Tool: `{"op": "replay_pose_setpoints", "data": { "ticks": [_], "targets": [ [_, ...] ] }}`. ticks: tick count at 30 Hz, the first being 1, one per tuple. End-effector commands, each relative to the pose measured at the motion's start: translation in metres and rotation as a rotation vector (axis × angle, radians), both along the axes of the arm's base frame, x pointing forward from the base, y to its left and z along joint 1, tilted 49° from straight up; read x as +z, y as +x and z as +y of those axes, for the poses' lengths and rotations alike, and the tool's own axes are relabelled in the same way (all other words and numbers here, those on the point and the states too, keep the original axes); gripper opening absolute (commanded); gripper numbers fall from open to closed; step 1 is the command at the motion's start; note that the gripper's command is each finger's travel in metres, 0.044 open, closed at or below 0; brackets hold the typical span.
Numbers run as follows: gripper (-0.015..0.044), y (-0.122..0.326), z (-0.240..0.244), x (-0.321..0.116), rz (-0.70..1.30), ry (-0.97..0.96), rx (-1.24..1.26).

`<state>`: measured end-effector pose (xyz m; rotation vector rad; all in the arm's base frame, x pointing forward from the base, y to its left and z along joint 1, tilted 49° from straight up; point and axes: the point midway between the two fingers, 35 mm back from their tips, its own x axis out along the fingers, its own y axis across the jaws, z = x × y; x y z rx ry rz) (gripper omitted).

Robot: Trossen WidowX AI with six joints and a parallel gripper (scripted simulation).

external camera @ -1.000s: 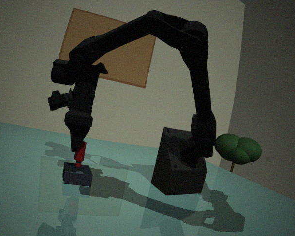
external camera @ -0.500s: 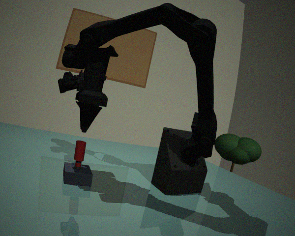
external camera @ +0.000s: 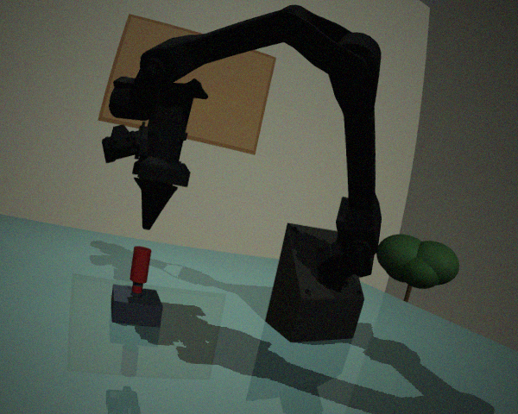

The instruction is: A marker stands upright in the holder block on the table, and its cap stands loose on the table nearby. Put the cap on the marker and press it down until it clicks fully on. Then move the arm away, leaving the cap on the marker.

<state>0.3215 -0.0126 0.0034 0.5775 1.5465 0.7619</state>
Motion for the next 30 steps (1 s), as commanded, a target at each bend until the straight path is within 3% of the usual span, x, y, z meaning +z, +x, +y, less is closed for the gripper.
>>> {"op": "replay_pose_setpoints", "data": {
  "ticks": [1,30],
  "targets": [
    [0.0000,0.000,0.001,-0.001,-0.003,-0.002,0.006],
    [0.0000,-0.004,0.029,-0.026,-0.003,0.000,0.006]
  ]
}}
